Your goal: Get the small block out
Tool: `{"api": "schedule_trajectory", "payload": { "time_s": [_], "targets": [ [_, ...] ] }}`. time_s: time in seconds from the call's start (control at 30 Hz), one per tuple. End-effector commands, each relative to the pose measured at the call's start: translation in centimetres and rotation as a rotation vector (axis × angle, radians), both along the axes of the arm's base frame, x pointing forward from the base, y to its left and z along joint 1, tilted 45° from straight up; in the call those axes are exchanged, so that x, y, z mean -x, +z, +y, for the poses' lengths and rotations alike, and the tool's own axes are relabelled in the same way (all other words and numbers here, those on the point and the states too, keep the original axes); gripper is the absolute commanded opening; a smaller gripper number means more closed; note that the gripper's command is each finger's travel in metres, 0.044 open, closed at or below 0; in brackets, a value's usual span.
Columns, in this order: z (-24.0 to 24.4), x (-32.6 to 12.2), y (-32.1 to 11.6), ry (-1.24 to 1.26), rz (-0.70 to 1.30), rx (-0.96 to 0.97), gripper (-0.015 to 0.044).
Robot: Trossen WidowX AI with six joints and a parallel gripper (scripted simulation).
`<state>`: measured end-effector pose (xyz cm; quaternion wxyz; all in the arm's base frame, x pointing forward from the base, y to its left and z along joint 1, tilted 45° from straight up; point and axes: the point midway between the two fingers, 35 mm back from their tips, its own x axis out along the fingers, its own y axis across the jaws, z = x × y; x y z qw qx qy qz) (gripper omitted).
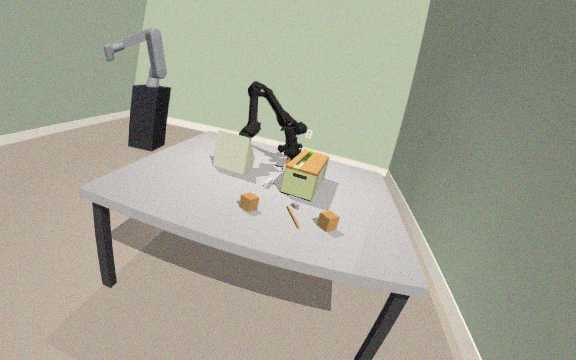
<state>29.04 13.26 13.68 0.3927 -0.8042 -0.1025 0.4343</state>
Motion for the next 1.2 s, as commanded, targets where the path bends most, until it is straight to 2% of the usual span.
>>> {"api": "schedule_trajectory", "payload": {
  "time_s": [0.0,0.47,0.7,0.8,0.9,1.17],
  "targets": [
    [0.3,0.0,-0.9,-0.003,0.014,0.004,0.0285],
    [1.6,-0.2,-2.3,-0.004,0.013,0.002,0.0285],
    [1.6,-0.2,-2.3,-0.004,0.013,0.002,0.0101],
    [1.6,-0.2,-2.3,-0.004,0.013,0.002,0.0081],
    [1.1,-0.1,-1.7,-0.003,0.013,0.003,0.0003],
    [-2.0,0.9,1.6,0.000,0.008,0.004,0.0000]
  ]
}}
